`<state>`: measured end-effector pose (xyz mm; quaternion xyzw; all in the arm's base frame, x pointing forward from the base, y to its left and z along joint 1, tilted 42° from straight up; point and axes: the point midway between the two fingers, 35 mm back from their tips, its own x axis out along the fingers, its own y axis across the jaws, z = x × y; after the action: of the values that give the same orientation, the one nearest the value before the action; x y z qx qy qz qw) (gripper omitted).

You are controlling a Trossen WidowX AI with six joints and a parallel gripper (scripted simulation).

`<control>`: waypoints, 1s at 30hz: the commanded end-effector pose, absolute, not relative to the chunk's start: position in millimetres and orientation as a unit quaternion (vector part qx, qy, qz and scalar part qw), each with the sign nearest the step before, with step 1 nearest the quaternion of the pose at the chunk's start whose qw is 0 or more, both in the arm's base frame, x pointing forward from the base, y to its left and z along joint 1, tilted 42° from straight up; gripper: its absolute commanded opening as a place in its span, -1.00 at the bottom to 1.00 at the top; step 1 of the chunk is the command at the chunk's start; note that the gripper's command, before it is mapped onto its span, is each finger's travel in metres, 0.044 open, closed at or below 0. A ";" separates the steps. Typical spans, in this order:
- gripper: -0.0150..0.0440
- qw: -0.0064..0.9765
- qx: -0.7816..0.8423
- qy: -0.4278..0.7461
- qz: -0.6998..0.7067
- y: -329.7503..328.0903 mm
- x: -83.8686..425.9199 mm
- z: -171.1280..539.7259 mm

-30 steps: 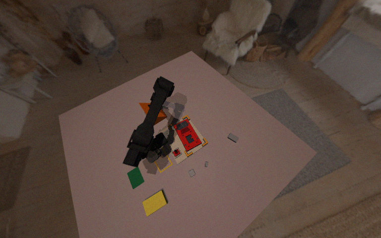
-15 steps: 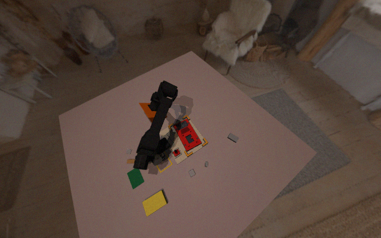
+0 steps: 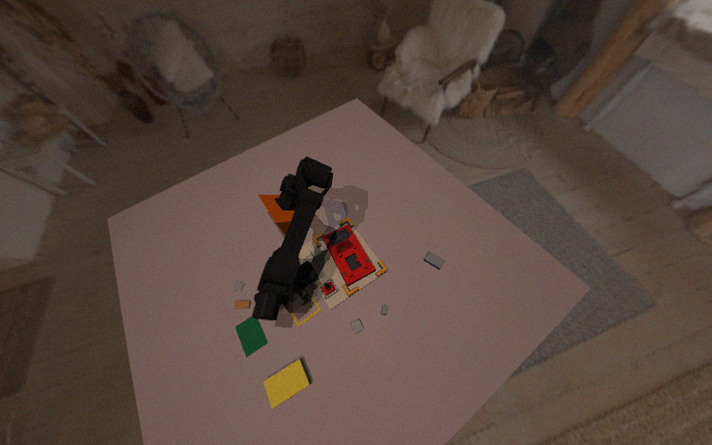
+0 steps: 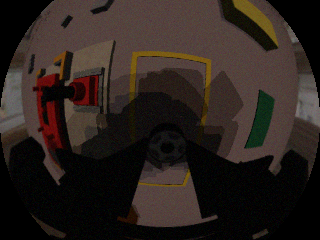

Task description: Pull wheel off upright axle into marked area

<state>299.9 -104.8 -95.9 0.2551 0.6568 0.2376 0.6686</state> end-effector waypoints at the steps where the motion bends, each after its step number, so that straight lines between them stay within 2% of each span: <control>1: 0.40 0.668 0.255 0.657 0.238 -104.7 300.0 -95.4; 3: 0.53 0.668 0.255 0.657 0.238 -109.3 300.3 -90.8; 12: 0.53 0.669 0.258 0.656 0.236 -144.6 298.1 -50.6; 17: 0.97 0.667 0.261 0.658 0.230 -147.5 262.5 -28.1; 18: 1.00 0.666 0.261 0.659 0.230 -148.0 251.5 -20.0; 22: 1.00 0.667 0.259 0.658 0.235 -146.4 217.2 5.0; 30: 1.00 0.667 0.259 0.658 0.235 -146.2 215.7 6.2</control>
<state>218.0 -147.6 5.0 0.2622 0.6566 0.2321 0.6680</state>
